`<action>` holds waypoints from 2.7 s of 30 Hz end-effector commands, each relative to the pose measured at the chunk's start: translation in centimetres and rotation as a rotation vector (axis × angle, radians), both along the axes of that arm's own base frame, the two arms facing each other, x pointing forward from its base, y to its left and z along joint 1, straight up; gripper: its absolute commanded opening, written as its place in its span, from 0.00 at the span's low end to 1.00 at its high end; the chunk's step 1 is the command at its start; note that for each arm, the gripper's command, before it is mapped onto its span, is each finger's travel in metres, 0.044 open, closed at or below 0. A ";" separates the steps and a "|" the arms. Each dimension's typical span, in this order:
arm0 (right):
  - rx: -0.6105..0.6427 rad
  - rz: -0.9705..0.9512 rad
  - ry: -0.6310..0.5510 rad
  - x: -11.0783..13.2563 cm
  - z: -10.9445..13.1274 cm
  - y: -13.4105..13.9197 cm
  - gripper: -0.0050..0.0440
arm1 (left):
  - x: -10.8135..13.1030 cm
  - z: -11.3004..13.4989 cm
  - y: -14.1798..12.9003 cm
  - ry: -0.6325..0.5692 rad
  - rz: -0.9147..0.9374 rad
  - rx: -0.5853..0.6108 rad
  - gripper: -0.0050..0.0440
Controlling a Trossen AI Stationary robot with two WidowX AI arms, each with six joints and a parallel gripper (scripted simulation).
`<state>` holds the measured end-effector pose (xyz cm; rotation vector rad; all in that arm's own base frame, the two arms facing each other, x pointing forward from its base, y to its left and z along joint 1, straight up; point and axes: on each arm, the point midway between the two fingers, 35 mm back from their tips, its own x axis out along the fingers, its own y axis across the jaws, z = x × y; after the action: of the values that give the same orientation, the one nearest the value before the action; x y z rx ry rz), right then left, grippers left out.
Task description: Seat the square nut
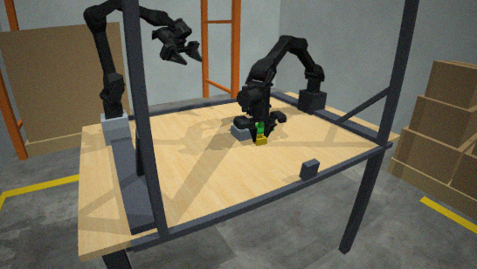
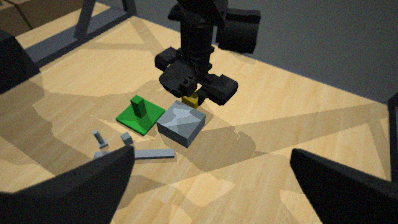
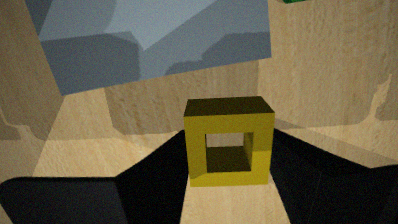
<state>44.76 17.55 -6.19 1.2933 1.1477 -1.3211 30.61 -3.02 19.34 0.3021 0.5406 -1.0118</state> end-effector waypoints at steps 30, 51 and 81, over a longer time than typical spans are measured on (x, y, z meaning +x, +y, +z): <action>0.029 0.001 -0.068 0.6 11.1 1.2 0.42 | 0.1 0.8 0.1 -0.029 0.000 0.011 1.00; 0.017 0.001 -0.055 -6.6 10.6 -8.9 0.42 | 0.1 0.8 0.1 -0.029 0.000 0.011 1.00; 0.007 0.138 -0.018 -7.8 7.8 -10.1 0.42 | 0.1 0.8 0.1 -0.029 0.000 0.011 1.00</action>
<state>36.83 7.38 1.90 1.2048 1.2099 -1.2102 30.61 -3.02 19.34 0.3021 0.5406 -1.0118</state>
